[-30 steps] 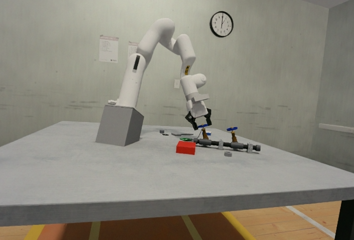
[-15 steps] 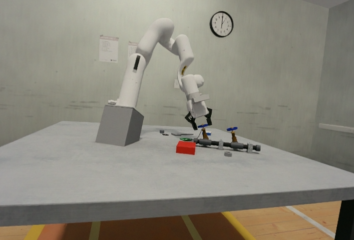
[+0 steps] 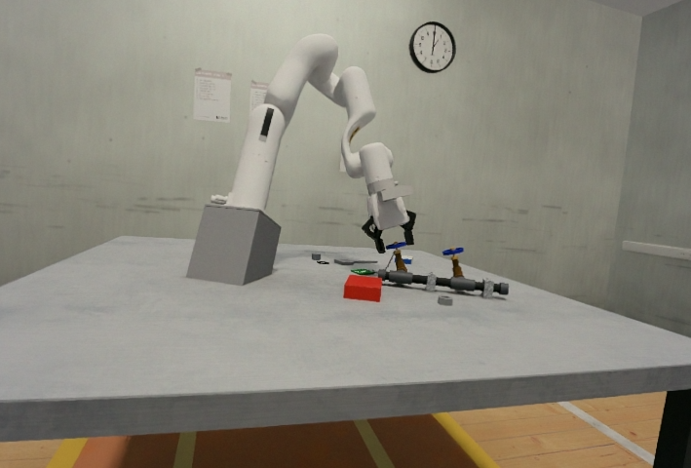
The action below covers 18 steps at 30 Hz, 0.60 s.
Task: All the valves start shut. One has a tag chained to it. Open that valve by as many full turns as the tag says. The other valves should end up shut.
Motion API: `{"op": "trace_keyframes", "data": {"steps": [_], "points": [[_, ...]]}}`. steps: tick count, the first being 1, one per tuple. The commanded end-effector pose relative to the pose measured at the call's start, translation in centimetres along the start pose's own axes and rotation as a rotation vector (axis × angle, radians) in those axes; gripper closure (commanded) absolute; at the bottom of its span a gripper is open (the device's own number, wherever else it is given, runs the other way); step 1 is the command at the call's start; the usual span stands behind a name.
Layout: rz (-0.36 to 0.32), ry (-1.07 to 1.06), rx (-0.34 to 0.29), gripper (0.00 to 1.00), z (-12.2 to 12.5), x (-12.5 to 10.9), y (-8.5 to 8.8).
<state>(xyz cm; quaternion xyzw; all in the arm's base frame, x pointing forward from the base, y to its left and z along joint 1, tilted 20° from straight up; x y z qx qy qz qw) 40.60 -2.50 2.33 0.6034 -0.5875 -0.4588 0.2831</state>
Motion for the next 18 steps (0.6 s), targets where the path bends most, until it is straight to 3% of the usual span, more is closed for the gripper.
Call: {"op": "trace_keyframes", "data": {"steps": [1, 10, 11, 18], "points": [[-0.012, -0.003, -0.025, 0.00, -0.22, 0.06, 0.06], [-0.012, -0.003, -0.025, 0.00, -0.22, 0.06, 0.06], [-0.012, -0.003, -0.025, 1.00, -0.22, 0.06, 0.06], [-0.012, -0.003, -0.025, 1.00, -0.22, 0.06, 0.06]]}}
Point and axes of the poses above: the point where the finger pads meet when closed, its own y axis back along the fingers, its own z axis across the jaws, x = y × z, the point moved 2 cm from there along y, back along the fingers, and after that the axes turned 15 degrees about -y, right-handed, at the moved point
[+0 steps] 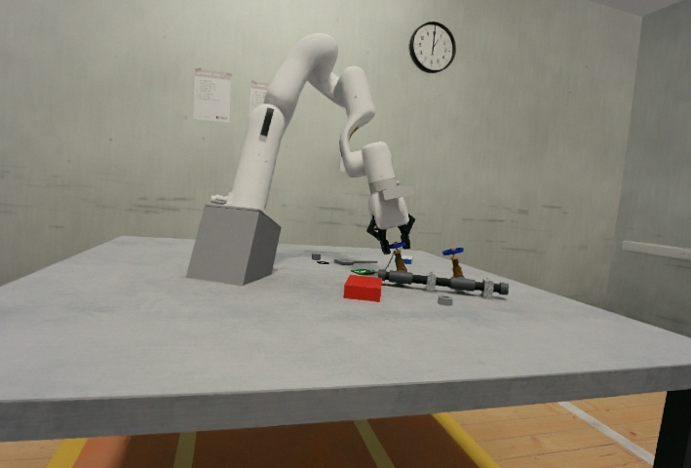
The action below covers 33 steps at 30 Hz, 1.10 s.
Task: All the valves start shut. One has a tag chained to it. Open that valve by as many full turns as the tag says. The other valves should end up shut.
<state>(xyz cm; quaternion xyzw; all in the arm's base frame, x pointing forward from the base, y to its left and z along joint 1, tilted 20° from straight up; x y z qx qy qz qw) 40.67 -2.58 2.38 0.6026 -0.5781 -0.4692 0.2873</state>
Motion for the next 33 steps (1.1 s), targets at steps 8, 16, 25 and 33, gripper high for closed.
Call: {"op": "trace_keyframes", "data": {"steps": [8, 16, 25, 33], "points": [[0.000, 0.000, 0.002, 1.00, -0.12, 0.00, 0.04], [0.000, 0.000, 0.002, 1.00, -0.12, 0.00, 0.04], [0.000, 0.025, 0.002, 1.00, -0.12, 0.00, 0.04], [0.000, 0.116, 0.002, 1.00, -0.12, 0.00, 0.04]]}}
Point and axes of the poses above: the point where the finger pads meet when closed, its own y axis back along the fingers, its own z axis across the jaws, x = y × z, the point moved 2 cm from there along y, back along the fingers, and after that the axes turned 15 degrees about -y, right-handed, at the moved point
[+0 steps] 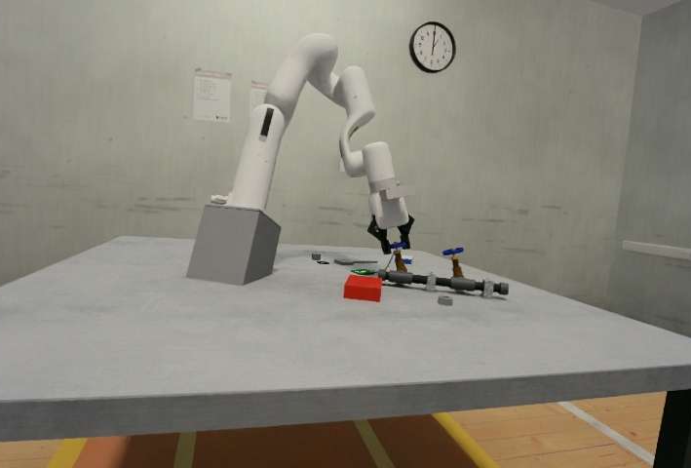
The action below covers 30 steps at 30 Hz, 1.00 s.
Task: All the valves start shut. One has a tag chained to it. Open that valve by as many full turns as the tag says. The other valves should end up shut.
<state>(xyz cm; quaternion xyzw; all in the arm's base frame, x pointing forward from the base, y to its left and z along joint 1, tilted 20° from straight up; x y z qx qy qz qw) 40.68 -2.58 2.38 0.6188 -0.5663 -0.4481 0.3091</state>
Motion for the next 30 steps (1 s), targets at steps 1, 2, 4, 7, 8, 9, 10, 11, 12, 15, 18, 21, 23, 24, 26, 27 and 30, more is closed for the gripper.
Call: {"op": "trace_keyframes", "data": {"steps": [1, 2, 4, 7, 8, 9, 10, 11, 12, 15, 18, 21, 23, 24, 26, 27, 30], "points": [[0.001, 0.068, 0.005, 1.00, -0.11, 0.01, 0.04], [0.001, 0.094, 0.005, 1.00, -0.11, 0.01, 0.04], [0.001, 0.154, 0.005, 1.00, -0.11, 0.01, 0.04], [0.001, 0.264, 0.005, 1.00, -0.11, 0.01, 0.04], [0.001, 0.306, 0.005, 1.00, -0.11, 0.01, 0.04], [0.002, 0.350, 0.005, 1.00, -0.11, 0.01, 0.04], [0.002, 0.397, 0.005, 1.00, -0.11, 0.01, 0.04], [0.002, 0.446, 0.005, 1.00, -0.11, 0.01, 0.04], [0.002, 0.497, 0.005, 1.00, -0.11, 0.01, 0.04], [0.002, 0.606, 0.005, 1.00, -0.11, 0.01, 0.04], [0.003, 0.722, 0.005, 1.00, -0.11, 0.01, 0.04], [0.002, 0.877, 0.001, 1.00, -0.12, 0.01, 0.04], [0.001, 0.966, -0.005, 1.00, -0.13, 0.00, 0.04], [0.001, 1.014, -0.008, 1.00, -0.13, 0.00, 0.04], [0.000, 1.107, -0.014, 1.00, -0.14, 0.00, 0.04], [-0.001, 1.153, -0.017, 1.00, -0.15, -0.01, 0.04], [-0.004, 1.293, -0.027, 1.00, -0.16, -0.02, 0.04]]}}
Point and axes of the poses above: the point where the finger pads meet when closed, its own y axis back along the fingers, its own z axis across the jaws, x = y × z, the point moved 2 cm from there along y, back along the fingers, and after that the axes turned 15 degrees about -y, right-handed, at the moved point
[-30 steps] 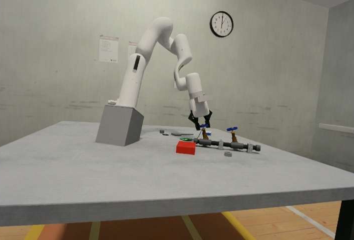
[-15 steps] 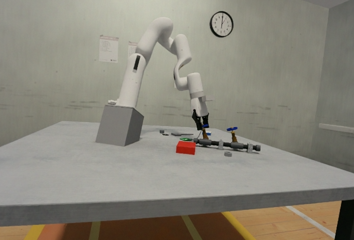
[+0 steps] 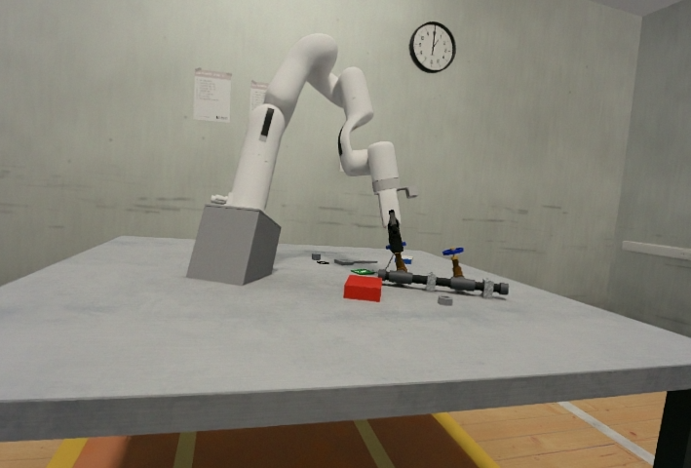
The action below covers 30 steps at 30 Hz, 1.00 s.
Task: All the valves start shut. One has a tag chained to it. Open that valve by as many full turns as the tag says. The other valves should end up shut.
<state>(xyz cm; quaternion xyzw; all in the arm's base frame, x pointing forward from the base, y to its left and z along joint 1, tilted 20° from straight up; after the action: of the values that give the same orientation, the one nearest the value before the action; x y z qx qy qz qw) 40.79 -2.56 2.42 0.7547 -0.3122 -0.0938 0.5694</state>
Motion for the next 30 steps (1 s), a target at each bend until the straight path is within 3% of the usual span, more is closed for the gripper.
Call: {"op": "trace_keyframes", "data": {"steps": [1, 3, 4, 18, 20, 21, 30], "points": [[0.035, 0.277, 0.019, 1.00, -0.01, 0.05, 0.06], [0.035, 0.277, 0.019, 1.00, -0.01, 0.05, 0.06], [0.039, 0.413, 0.017, 1.00, -0.01, 0.05, 0.06], [0.015, 1.027, -0.022, 1.00, -0.08, 0.07, 0.06], [0.015, 1.027, -0.022, 1.00, -0.08, 0.07, 0.06], [0.018, 1.161, -0.023, 1.00, -0.07, 0.06, 0.06], [0.019, 1.532, -0.030, 1.00, -0.07, 0.05, 0.06]]}}
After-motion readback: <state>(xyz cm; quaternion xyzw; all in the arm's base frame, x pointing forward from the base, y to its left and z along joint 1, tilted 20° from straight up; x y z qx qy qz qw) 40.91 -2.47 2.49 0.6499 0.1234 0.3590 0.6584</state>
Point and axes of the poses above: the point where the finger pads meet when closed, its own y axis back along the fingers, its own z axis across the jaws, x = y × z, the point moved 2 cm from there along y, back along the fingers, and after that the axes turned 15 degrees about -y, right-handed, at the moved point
